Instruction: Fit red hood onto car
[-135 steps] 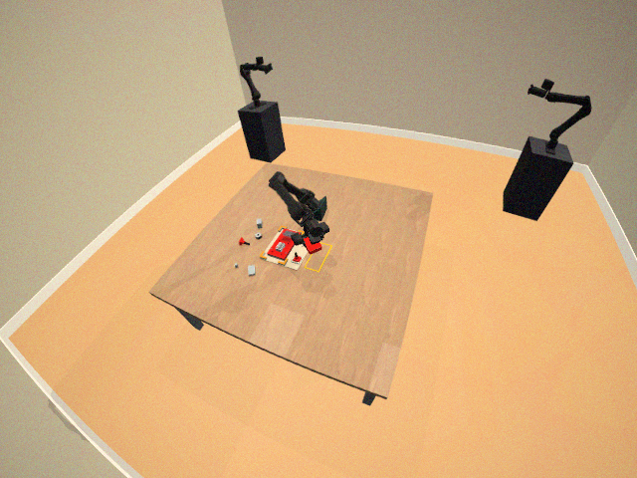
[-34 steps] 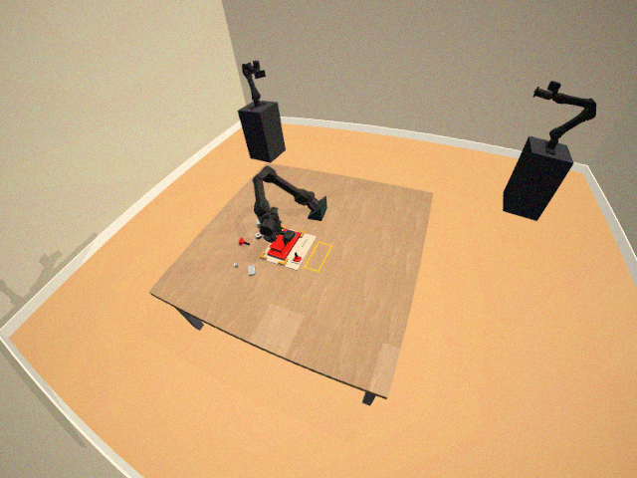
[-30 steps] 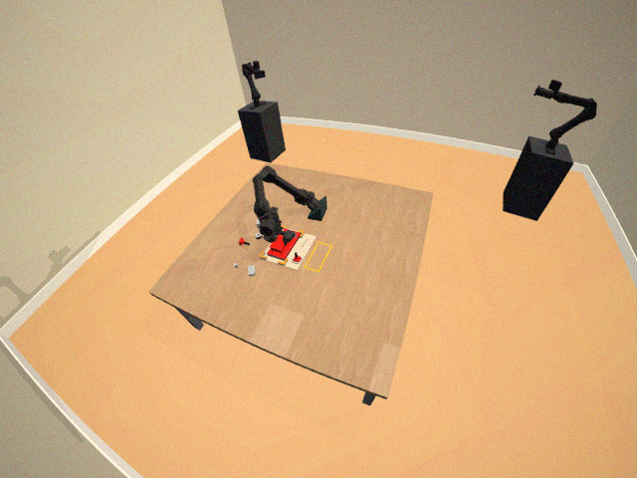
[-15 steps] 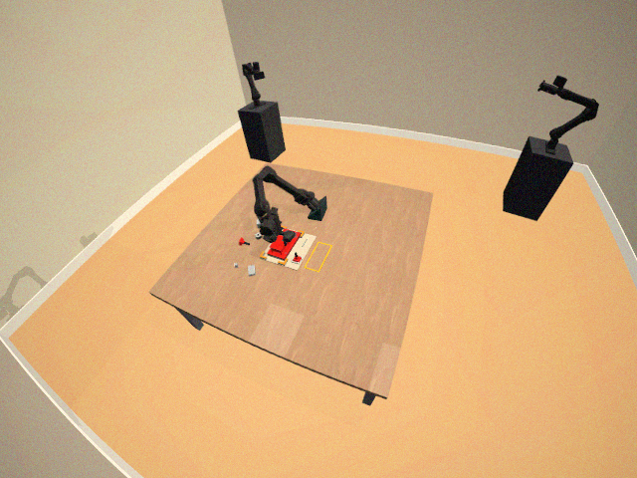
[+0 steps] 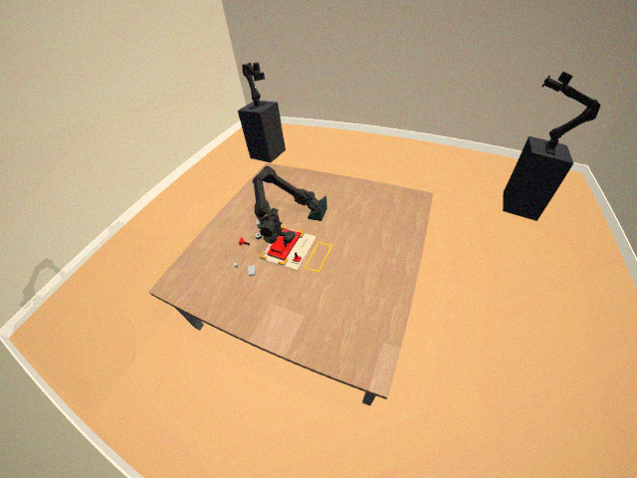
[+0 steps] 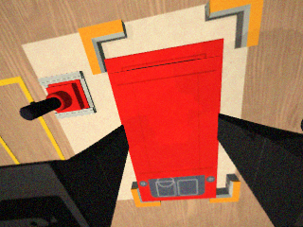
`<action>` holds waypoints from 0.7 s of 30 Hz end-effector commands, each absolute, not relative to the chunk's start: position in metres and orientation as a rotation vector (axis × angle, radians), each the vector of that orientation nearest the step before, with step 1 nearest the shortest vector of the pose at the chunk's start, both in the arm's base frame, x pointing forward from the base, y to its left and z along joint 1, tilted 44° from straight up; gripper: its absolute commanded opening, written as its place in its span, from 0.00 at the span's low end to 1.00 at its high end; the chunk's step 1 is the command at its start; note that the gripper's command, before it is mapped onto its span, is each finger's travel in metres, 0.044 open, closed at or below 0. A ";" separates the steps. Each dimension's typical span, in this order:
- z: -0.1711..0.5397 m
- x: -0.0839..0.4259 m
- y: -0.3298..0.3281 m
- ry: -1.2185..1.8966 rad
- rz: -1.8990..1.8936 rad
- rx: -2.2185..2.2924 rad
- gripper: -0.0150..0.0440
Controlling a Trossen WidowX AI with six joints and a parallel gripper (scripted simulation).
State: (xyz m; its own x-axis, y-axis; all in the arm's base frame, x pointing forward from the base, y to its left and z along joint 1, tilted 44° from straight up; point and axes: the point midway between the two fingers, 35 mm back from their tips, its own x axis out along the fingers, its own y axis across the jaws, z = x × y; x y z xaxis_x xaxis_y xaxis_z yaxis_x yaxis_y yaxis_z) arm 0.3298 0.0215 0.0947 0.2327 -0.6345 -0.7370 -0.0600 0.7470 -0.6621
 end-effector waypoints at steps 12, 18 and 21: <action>0.091 0.331 0.018 1.293 -0.434 -0.659 0.25; 0.089 0.332 0.016 1.293 -0.434 -0.659 0.25; 0.089 0.332 0.015 1.293 -0.434 -0.659 0.25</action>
State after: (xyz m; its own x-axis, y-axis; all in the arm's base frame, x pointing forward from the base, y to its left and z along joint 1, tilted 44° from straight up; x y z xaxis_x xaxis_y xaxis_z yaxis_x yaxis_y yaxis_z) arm 0.3315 0.0158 0.0896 0.2333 -0.6370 -0.7347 -0.0598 0.7447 -0.6647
